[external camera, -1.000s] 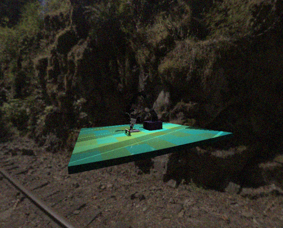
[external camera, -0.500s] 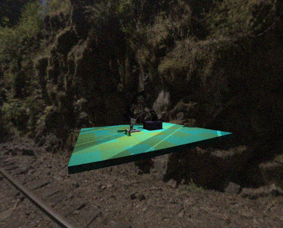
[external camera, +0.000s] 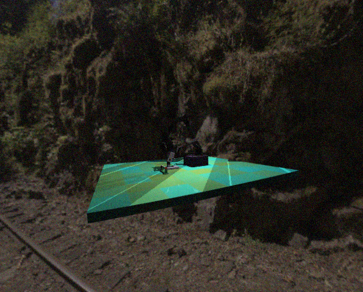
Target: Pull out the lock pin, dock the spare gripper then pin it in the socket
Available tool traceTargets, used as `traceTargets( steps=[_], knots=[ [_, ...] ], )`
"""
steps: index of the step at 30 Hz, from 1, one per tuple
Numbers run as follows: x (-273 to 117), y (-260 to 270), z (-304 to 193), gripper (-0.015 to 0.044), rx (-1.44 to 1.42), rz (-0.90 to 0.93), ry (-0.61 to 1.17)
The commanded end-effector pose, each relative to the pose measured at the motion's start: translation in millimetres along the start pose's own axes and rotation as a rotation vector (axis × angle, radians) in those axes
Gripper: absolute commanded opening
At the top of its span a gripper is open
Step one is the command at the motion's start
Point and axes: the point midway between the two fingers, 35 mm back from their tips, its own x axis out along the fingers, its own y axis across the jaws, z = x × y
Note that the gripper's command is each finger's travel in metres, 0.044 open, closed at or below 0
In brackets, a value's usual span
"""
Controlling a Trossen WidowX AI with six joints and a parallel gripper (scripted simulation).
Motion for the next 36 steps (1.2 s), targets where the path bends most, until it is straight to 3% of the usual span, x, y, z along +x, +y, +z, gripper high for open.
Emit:
traceTargets(
  steps=[1,36],
  knots=[
    [-5,0,-8,0.0440,-0.002,0.000,-0.001],
    [-40,1,-81,0.0440,0.071,0.005,0.026]
  ],
)
